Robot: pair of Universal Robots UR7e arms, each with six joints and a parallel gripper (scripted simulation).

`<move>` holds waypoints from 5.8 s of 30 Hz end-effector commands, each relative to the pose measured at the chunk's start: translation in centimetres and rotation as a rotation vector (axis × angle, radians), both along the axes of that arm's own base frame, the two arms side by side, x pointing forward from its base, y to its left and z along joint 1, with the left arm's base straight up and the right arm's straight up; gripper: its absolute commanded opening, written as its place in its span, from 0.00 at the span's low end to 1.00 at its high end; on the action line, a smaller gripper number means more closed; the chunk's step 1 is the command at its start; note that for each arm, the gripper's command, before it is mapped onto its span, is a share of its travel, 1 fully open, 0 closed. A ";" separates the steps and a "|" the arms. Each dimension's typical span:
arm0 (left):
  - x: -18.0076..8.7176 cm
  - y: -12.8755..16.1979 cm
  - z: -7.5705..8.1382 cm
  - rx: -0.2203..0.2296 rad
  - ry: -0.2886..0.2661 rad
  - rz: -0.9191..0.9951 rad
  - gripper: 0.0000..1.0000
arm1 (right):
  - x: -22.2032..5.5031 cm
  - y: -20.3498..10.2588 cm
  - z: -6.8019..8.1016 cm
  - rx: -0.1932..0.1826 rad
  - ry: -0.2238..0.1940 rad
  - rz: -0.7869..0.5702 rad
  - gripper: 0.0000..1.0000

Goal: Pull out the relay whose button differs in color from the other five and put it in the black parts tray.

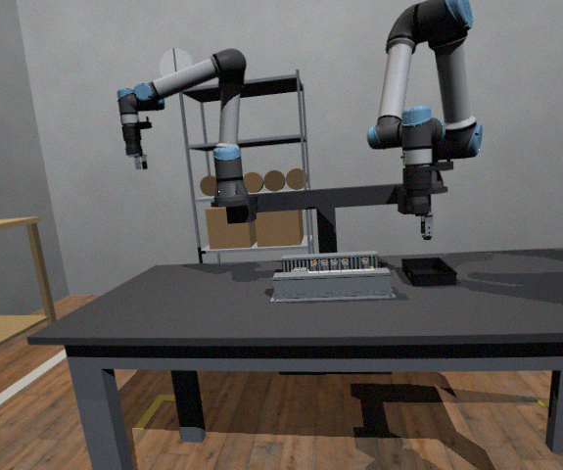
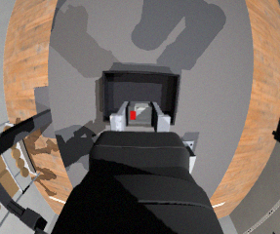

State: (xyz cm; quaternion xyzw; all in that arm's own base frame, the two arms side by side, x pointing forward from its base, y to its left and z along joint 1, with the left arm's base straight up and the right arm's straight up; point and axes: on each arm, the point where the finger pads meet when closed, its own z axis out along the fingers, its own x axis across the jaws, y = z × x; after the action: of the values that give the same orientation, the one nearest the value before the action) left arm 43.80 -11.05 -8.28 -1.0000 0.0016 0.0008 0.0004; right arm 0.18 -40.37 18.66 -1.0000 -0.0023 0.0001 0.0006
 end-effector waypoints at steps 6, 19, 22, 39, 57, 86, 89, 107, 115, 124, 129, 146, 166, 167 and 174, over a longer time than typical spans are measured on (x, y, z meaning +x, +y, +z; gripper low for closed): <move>0.0 0.0 0.1 -0.001 -0.002 0.000 0.00 | 0.0 0.0 0.0 -0.001 0.000 0.000 1.00; 0.0 0.0 0.1 -0.001 -0.002 0.000 0.00 | 0.0 0.0 0.0 -0.001 0.000 0.000 1.00; 0.0 0.0 0.1 -0.001 -0.002 0.000 0.00 | 0.0 0.0 0.0 -0.001 0.000 0.000 1.00; 0.1 0.0 -0.3 -0.001 -0.002 0.000 0.00 | 0.0 0.0 0.0 -0.001 0.000 0.000 1.00; 0.1 0.0 -2.6 -0.001 -0.002 0.000 0.00 | 0.0 0.0 0.0 -0.001 0.000 0.000 1.00; 0.1 0.0 -8.5 -0.001 -0.002 0.000 0.00 | 0.0 0.0 0.0 -0.001 0.000 0.000 1.00; 0.1 0.0 -8.9 -0.001 -0.002 0.000 0.00 | 0.0 0.0 0.0 -0.001 0.000 0.000 1.00; 0.1 0.0 -10.4 -0.001 -0.002 0.000 0.00 | 0.0 0.0 0.0 -0.001 0.000 0.000 1.00; 0.1 0.0 -10.4 -0.001 -0.002 0.000 0.00 | 0.0 0.0 0.0 -0.001 0.000 0.000 1.00; 0.1 0.0 -10.4 -0.001 -0.002 0.000 0.00 | 0.0 0.0 0.0 -0.001 0.000 0.000 1.00; 0.1 0.0 -10.4 -0.001 -0.002 0.000 0.00 | 0.0 0.0 0.0 -0.001 0.000 0.000 1.00; 0.1 0.0 -10.4 -0.001 -0.002 0.000 0.00 | 0.0 0.0 0.0 -0.001 0.000 0.000 1.00; 0.1 0.0 -10.4 -0.001 -0.002 0.000 0.98 | 0.0 0.0 0.0 -0.001 0.000 0.000 1.00; 0.1 0.0 -10.4 -0.001 -0.002 0.000 0.98 | 0.0 0.0 0.0 -0.001 0.000 0.000 1.00; 0.1 0.0 -10.4 -0.001 -0.002 0.000 0.98 | 0.0 0.0 0.0 -0.001 0.000 0.000 1.00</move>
State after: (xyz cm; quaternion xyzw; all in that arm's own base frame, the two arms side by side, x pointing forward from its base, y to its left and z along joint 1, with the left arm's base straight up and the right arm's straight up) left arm 43.80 -11.02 -18.78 -1.0000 0.0016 0.0007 0.0004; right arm 0.18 -40.37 18.66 -1.0000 -0.0023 0.0001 0.0006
